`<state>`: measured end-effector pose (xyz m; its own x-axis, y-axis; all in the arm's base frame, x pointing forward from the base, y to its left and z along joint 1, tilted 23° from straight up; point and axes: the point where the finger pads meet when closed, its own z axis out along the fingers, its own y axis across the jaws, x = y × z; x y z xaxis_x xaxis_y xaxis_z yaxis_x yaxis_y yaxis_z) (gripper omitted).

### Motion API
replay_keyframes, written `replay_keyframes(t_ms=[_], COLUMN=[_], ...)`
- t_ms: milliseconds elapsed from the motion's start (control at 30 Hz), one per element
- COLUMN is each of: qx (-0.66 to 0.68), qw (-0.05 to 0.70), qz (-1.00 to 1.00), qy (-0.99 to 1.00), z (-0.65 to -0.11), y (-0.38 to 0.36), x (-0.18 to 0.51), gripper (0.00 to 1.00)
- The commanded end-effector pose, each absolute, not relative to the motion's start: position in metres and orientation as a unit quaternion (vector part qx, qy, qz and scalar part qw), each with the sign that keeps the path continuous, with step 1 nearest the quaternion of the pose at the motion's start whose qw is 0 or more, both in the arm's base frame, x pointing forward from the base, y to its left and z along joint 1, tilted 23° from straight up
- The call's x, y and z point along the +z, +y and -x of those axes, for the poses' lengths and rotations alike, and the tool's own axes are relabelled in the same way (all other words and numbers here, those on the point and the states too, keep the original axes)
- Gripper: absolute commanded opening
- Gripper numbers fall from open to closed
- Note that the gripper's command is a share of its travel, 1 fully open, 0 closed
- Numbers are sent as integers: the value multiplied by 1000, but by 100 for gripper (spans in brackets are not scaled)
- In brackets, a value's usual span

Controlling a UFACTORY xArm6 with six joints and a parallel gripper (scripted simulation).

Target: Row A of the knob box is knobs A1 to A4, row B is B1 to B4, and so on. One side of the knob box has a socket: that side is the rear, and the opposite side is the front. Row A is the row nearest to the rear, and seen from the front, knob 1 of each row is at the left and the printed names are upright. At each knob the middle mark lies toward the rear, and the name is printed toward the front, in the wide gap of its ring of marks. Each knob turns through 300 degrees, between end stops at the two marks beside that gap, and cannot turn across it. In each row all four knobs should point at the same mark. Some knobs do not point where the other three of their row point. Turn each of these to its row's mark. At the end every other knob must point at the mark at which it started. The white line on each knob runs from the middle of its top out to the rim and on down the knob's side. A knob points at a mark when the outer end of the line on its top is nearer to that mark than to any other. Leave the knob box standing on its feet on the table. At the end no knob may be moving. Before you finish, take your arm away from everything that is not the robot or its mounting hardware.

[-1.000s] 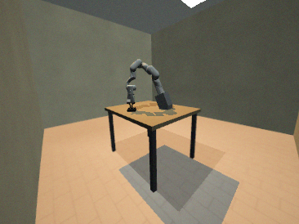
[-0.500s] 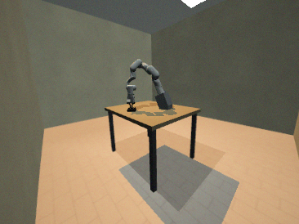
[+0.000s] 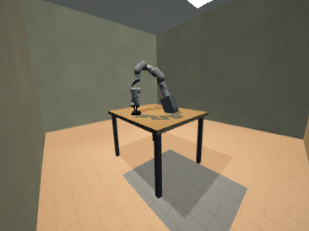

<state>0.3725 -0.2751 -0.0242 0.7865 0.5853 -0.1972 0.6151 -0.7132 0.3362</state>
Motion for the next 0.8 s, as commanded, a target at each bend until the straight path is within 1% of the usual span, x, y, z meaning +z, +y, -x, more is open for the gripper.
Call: replay_keyframes(t_ms=[0,367,767], qx=[-32,-18,9], qw=[197,199,200], qz=[-932,-951,-974], qy=[303,234,103], z=[-374,-374,-374], y=[-275,-275,-275], x=[-23,-23,-23], gripper=[8,8,8])
